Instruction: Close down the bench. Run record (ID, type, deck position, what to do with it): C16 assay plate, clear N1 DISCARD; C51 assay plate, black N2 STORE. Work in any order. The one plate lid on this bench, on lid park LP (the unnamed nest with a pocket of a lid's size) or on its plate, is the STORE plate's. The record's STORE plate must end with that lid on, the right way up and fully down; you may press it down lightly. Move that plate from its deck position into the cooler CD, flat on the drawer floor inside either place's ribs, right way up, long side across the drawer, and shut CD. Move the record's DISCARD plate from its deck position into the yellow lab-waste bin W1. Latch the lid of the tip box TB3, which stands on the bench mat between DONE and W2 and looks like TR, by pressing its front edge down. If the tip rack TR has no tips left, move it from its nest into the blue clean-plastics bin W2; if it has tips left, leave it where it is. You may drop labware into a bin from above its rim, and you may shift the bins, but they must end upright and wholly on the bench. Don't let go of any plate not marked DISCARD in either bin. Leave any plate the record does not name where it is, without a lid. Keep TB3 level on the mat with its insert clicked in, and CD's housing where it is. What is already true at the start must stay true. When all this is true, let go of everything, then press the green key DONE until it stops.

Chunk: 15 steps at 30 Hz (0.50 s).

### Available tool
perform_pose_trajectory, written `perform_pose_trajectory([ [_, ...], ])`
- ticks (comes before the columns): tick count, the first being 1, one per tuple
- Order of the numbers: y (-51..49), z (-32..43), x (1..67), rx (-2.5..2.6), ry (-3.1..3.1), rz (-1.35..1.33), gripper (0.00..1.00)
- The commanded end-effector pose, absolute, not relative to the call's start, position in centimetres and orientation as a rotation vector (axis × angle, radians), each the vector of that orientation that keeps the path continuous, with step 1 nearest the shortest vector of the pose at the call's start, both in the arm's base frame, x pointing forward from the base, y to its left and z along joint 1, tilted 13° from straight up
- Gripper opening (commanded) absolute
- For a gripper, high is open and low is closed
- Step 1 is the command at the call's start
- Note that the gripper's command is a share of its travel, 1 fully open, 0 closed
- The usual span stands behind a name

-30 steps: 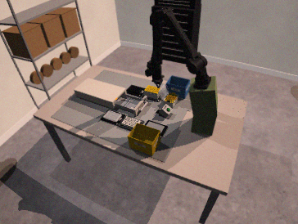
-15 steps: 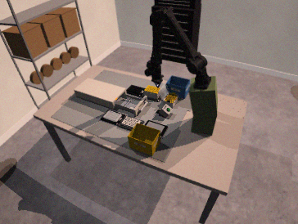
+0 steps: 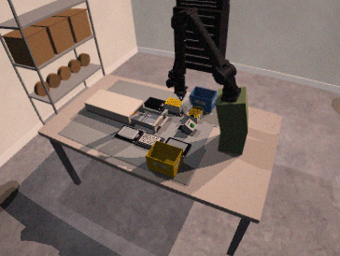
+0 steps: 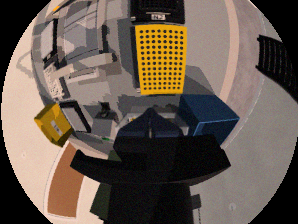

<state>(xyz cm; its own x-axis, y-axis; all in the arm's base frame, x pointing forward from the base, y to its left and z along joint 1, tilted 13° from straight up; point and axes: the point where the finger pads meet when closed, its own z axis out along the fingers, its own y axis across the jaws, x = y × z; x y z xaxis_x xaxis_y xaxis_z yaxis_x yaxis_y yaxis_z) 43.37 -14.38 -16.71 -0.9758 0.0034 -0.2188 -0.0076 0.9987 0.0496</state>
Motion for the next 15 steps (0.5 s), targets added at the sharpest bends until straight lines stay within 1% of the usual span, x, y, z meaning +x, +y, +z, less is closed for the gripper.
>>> perform_pose_trajectory([
  [1, -15.6, -15.7, 43.6, 0.006, 2.885, 0.050, 0.00],
  [7, -15.6, -15.4, 43.3, 0.005, 2.878, 0.046, 0.00],
  [8, -15.3, -16.6, 42.4, 0.017, 2.903, 0.064, 0.00],
  [15, -15.5, -15.8, 42.0, 0.005, 2.884, 0.051, 0.00],
])
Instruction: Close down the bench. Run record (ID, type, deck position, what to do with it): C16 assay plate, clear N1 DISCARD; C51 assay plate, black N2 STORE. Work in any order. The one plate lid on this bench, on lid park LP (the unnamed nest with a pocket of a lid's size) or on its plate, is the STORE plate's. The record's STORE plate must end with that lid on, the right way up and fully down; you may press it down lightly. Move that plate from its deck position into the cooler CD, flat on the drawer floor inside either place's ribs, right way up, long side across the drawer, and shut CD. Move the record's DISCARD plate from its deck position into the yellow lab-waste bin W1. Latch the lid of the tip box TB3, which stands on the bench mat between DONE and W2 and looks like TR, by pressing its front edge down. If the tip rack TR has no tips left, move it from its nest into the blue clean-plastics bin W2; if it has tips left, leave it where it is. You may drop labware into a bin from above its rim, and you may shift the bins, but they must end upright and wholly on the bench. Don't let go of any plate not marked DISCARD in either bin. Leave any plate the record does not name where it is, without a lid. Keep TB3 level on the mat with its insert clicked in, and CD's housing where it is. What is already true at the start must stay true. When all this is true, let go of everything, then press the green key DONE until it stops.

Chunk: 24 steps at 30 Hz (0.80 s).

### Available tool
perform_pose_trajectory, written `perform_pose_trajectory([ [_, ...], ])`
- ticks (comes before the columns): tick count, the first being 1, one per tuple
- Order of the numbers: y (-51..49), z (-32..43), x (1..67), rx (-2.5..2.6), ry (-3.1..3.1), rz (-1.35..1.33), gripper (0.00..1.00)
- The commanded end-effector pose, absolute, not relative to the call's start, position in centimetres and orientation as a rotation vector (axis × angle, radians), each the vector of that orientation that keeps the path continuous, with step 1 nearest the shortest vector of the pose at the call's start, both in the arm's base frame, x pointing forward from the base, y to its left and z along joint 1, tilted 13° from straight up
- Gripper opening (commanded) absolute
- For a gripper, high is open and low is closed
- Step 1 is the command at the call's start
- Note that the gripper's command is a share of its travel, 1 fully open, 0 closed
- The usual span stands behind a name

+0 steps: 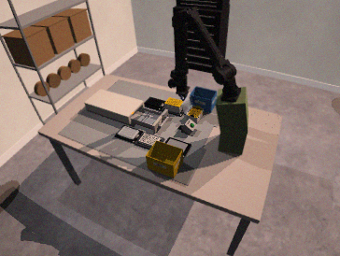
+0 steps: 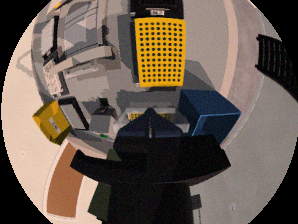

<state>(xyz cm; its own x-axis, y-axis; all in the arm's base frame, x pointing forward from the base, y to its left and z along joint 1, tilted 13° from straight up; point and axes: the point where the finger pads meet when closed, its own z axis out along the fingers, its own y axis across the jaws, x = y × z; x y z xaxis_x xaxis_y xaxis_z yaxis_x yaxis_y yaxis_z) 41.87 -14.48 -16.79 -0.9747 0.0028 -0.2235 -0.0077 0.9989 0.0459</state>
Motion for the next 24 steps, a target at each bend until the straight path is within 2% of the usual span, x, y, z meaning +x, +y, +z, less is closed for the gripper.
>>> perform_pose_trajectory([
  [1, -15.5, -16.0, 41.8, 0.006, 2.888, 0.054, 0.00],
  [24, -15.4, -16.3, 39.0, 0.005, 2.888, 0.052, 0.00],
])
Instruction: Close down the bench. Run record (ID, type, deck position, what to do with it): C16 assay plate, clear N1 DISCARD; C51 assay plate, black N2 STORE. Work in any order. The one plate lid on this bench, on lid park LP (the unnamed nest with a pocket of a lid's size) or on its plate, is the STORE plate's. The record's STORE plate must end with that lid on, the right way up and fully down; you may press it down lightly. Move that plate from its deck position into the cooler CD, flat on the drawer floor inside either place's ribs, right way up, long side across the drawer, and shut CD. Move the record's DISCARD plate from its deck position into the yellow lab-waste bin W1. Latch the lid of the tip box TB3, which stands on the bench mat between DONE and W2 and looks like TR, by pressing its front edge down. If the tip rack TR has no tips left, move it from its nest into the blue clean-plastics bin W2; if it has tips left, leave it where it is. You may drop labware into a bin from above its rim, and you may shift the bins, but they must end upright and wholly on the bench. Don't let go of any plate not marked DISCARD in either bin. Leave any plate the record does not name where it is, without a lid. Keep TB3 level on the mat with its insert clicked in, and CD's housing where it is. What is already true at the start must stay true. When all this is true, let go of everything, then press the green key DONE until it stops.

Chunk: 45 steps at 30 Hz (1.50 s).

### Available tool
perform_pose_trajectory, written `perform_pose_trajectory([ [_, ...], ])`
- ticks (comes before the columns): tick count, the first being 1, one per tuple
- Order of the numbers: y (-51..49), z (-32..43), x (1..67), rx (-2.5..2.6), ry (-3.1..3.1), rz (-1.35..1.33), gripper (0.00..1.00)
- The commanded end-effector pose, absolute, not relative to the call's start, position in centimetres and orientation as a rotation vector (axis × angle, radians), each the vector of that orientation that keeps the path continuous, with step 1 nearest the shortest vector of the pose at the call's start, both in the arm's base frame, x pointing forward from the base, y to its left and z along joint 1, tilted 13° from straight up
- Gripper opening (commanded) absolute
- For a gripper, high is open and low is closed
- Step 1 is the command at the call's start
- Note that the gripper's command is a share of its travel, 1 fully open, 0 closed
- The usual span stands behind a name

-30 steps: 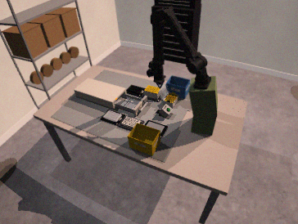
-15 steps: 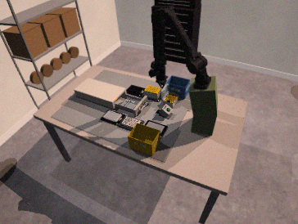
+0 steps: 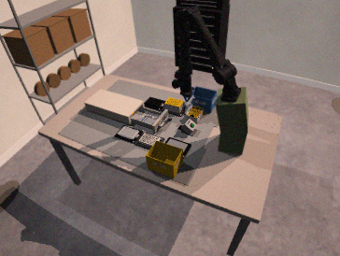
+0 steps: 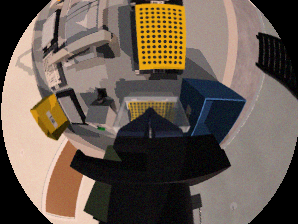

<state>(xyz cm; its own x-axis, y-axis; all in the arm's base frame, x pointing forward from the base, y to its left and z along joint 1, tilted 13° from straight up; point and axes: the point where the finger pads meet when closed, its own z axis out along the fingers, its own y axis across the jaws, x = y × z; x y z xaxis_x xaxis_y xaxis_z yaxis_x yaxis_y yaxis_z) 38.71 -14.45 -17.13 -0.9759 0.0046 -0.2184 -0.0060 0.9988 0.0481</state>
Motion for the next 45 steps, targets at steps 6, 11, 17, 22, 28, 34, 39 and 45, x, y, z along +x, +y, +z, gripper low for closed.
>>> perform_pose_trajectory([
  [6, -15.5, -16.0, 38.6, 0.005, 2.881, 0.047, 0.00],
  [11, -15.4, -16.4, 37.7, 0.005, 2.889, 0.052, 0.00],
  [17, -15.4, -16.5, 36.9, 0.005, 2.889, 0.052, 0.00],
  [22, -15.5, -16.3, 36.7, 0.005, 2.883, 0.048, 0.00],
  [28, -15.4, -16.6, 35.8, 0.005, 2.887, 0.050, 0.00],
  [34, -14.9, -17.0, 35.4, 0.005, 2.905, 0.062, 0.00],
  [39, -14.9, -17.0, 35.4, 0.005, 2.905, 0.062, 0.00],
  [45, -14.9, -17.0, 35.4, 0.005, 2.905, 0.062, 0.00],
])
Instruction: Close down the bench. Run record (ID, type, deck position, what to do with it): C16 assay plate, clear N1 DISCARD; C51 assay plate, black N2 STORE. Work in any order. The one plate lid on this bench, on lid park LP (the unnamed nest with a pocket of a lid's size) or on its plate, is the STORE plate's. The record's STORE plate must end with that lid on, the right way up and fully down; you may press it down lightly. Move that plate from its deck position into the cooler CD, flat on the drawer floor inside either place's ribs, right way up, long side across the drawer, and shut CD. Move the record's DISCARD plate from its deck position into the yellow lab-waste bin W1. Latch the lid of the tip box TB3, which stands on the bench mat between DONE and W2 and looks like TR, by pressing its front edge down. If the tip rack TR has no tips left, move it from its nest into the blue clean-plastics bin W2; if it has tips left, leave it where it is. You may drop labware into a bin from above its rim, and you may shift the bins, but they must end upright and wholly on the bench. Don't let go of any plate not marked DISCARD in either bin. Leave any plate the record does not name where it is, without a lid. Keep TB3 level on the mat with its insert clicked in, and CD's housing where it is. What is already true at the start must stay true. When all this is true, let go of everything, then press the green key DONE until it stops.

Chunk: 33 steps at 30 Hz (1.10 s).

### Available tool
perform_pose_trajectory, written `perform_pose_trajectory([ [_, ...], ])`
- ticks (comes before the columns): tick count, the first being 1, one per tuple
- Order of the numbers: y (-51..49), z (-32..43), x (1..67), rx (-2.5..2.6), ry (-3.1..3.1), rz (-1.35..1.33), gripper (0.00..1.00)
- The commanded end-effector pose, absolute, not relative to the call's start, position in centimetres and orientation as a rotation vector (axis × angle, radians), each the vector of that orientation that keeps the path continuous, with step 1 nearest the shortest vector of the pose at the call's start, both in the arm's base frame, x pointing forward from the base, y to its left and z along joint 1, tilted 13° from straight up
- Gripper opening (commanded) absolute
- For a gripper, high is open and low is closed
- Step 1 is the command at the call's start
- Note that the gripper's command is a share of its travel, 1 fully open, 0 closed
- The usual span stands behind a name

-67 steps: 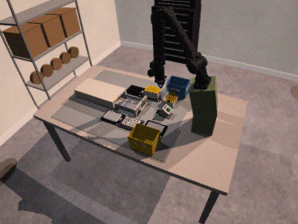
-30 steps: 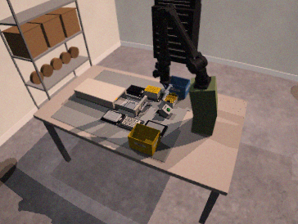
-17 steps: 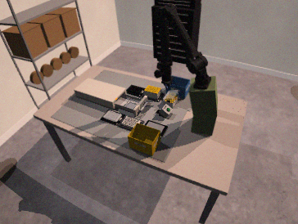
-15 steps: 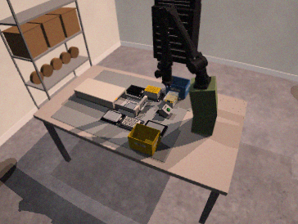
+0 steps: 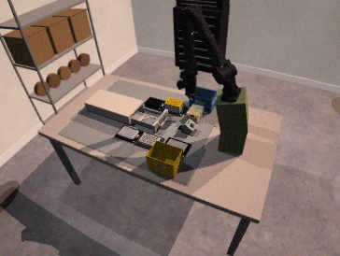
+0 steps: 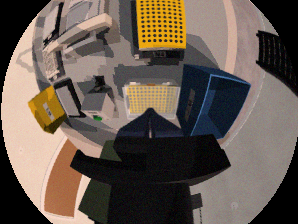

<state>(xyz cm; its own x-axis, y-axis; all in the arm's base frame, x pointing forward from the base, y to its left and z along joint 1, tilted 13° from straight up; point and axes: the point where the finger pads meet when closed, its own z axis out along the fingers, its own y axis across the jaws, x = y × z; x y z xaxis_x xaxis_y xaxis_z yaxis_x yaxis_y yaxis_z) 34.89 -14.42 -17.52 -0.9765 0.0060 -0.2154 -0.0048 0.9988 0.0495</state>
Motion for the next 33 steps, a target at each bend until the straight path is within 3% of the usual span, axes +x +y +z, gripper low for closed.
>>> perform_pose_trajectory([
  [1, -14.9, -17.0, 35.4, 0.005, 2.905, 0.062, 0.00],
  [33, -15.4, -11.7, 33.9, 0.009, 2.904, 0.061, 0.00],
])
